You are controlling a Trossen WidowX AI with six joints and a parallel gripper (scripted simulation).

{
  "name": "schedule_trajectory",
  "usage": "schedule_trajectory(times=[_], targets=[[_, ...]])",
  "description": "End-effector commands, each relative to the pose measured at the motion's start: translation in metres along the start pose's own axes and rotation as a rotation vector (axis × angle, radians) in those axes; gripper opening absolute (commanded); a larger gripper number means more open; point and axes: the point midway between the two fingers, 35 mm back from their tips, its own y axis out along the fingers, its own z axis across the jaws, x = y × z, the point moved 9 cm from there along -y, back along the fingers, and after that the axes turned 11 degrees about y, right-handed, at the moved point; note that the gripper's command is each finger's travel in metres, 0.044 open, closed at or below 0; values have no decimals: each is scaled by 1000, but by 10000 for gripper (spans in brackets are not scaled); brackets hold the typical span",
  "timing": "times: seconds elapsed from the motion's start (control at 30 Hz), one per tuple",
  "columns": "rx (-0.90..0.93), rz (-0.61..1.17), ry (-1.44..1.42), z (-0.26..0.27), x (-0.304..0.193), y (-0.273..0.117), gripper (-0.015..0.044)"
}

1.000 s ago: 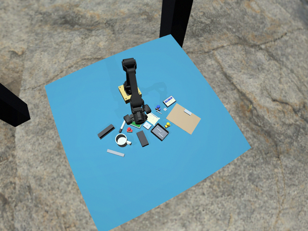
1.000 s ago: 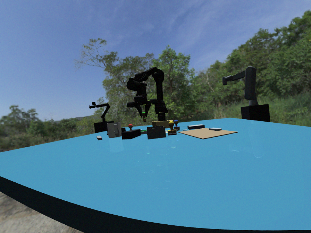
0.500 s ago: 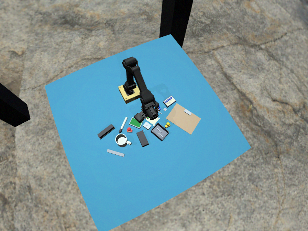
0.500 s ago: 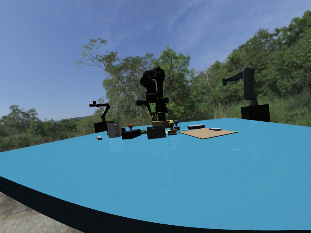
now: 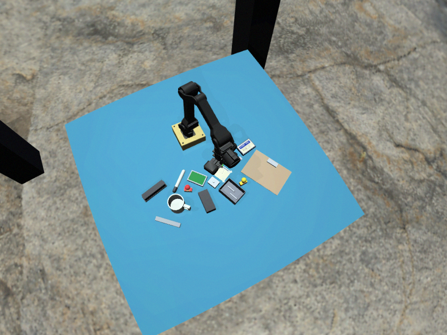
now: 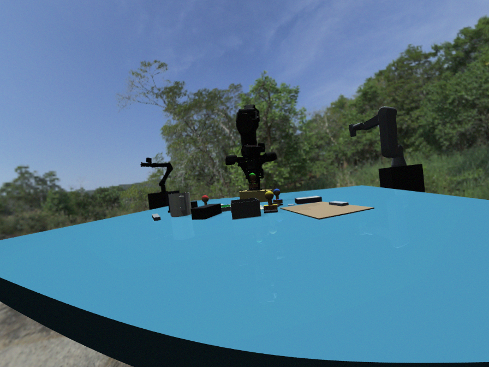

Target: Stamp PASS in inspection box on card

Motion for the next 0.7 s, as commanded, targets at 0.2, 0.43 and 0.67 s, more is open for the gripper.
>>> schedule_trajectory(times=[0.2, 0.43, 0.67], targets=[[5, -1, 2, 1, 0, 7, 0], [5, -2, 2, 1, 1, 11, 0], [6, -3, 3, 1, 1, 16, 0]])
